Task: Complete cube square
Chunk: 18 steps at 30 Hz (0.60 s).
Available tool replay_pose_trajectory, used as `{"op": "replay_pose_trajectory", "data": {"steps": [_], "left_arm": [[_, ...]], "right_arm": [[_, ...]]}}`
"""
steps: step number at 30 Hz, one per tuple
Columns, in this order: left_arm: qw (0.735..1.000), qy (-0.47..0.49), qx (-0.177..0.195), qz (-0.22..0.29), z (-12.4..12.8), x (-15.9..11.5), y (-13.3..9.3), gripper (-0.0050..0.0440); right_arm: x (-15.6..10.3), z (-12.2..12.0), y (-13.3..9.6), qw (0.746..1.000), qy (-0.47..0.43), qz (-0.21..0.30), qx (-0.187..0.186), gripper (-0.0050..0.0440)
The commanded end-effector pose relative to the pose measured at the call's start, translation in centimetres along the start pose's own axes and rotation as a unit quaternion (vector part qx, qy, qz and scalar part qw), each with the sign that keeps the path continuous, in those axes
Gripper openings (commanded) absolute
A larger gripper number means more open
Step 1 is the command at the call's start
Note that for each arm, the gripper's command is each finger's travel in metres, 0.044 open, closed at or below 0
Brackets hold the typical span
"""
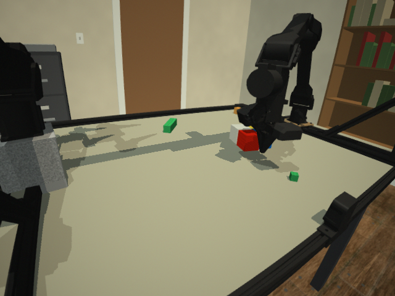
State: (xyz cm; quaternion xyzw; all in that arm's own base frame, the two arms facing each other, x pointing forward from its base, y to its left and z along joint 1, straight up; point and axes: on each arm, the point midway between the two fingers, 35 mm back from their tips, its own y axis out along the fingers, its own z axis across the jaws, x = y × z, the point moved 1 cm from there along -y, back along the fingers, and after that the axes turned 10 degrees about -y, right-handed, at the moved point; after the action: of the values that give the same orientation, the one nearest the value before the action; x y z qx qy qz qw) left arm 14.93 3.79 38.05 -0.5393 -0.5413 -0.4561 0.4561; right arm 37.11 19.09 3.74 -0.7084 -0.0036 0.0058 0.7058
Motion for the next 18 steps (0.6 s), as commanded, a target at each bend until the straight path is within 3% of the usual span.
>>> {"op": "replay_pose_trajectory", "data": {"steps": [1, 18], "left_arm": [[1.0, -0.003, -0.001, 0.0, -0.02, -0.04, -0.01, 0.04], [1.0, -0.003, -0.001, 0.0, -0.02, -0.04, -0.01, 0.04]], "right_arm": [[-0.05, -0.17, -0.17, 1.0, -0.003, -0.002, 0.002, 0.0], [-0.14, -0.7, -0.17, 1.0, -0.003, -0.002, 0.002, 0.0]]}}
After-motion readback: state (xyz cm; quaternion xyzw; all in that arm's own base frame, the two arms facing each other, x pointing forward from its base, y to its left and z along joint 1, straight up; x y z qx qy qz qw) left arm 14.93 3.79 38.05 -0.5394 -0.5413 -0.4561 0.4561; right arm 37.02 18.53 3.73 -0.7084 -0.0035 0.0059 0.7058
